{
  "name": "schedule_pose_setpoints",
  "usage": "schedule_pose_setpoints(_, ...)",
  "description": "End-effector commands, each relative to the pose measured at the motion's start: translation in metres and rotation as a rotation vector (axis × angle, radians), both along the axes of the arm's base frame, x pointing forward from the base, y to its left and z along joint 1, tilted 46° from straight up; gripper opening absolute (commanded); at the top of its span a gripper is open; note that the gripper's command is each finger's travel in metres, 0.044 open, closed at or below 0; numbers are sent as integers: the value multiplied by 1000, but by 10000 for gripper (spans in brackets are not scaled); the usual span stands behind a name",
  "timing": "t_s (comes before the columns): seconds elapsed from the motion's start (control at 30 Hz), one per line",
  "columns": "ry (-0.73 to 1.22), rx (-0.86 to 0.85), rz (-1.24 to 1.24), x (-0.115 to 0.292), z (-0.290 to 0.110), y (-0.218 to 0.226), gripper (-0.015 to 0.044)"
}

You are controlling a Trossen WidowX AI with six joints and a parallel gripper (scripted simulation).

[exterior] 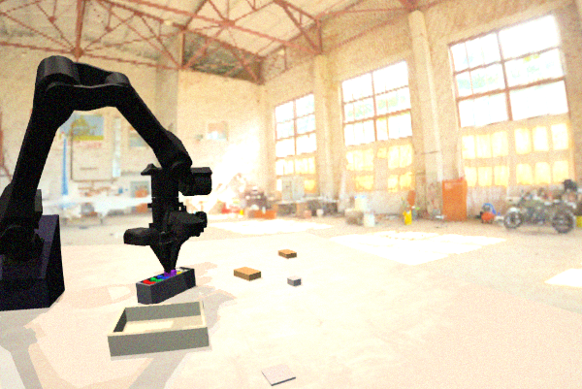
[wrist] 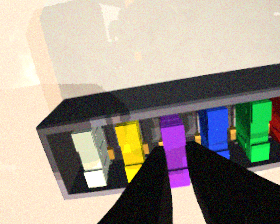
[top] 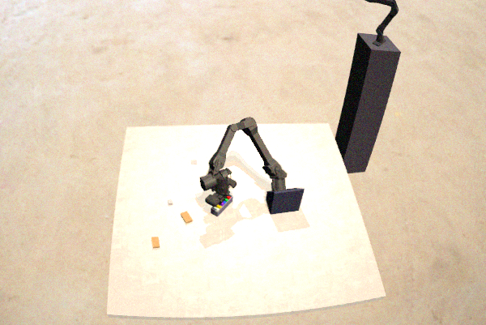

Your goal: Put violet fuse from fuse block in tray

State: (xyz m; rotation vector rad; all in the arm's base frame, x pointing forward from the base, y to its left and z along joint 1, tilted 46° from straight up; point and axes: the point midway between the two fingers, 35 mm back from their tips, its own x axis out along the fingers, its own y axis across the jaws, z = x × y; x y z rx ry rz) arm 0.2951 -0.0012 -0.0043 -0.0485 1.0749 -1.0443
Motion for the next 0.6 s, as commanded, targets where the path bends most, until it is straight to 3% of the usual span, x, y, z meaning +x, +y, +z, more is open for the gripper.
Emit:
schedule_pose_setpoints(0.0,-3,5,-5,0,1,2,0)
schedule_pose_setpoints(0.57,-2,4,-4,0,7,8,0)
